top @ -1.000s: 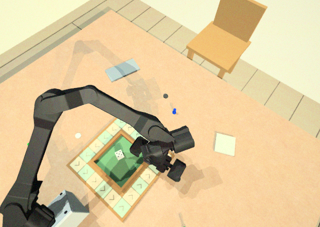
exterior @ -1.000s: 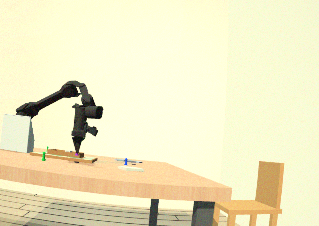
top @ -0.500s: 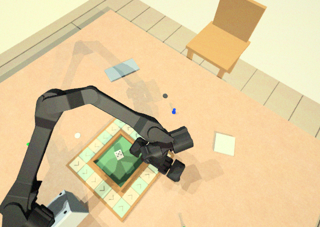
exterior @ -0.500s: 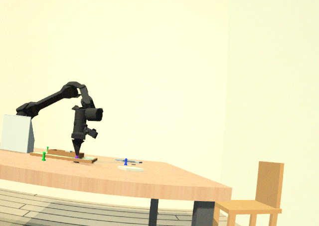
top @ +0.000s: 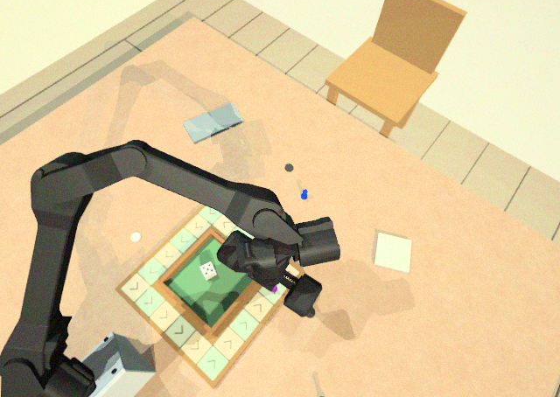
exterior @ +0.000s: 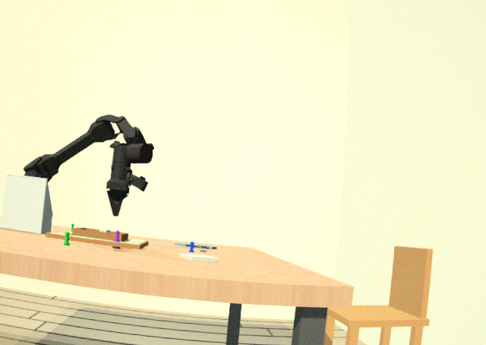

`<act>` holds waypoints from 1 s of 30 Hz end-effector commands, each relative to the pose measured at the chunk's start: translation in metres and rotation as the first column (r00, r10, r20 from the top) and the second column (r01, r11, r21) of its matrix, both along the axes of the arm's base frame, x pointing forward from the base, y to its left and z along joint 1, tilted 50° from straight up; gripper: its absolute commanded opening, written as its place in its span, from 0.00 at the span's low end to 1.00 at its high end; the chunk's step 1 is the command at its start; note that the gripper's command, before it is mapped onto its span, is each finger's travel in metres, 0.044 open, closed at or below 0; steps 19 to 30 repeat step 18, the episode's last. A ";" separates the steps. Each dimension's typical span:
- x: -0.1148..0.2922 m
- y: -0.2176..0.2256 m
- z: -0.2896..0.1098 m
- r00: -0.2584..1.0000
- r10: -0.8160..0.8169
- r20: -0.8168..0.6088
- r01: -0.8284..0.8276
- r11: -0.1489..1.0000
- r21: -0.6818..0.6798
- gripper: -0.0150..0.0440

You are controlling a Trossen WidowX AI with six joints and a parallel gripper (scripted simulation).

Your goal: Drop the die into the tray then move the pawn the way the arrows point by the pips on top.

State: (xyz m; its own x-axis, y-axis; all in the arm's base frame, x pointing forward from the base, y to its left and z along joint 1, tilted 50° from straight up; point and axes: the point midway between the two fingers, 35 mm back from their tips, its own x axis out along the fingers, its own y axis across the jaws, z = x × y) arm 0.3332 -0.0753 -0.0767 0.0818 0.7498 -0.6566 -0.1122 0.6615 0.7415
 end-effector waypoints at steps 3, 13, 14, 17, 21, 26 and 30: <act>-0.060 -0.001 0.053 0.999 -0.024 -0.039 0.024 1.000 -0.001 1.00; -0.107 0.006 0.084 0.997 -0.056 -0.059 0.056 0.998 0.000 1.00; -0.107 0.006 0.084 0.997 -0.056 -0.059 0.056 0.998 0.000 1.00; -0.107 0.006 0.084 0.997 -0.056 -0.059 0.056 0.998 0.000 1.00; -0.107 0.006 0.084 0.997 -0.056 -0.059 0.056 0.998 0.000 1.00; -0.107 0.006 0.084 0.997 -0.056 -0.059 0.056 0.998 0.000 1.00; -0.107 0.006 0.084 0.997 -0.056 -0.059 0.056 0.998 0.000 1.00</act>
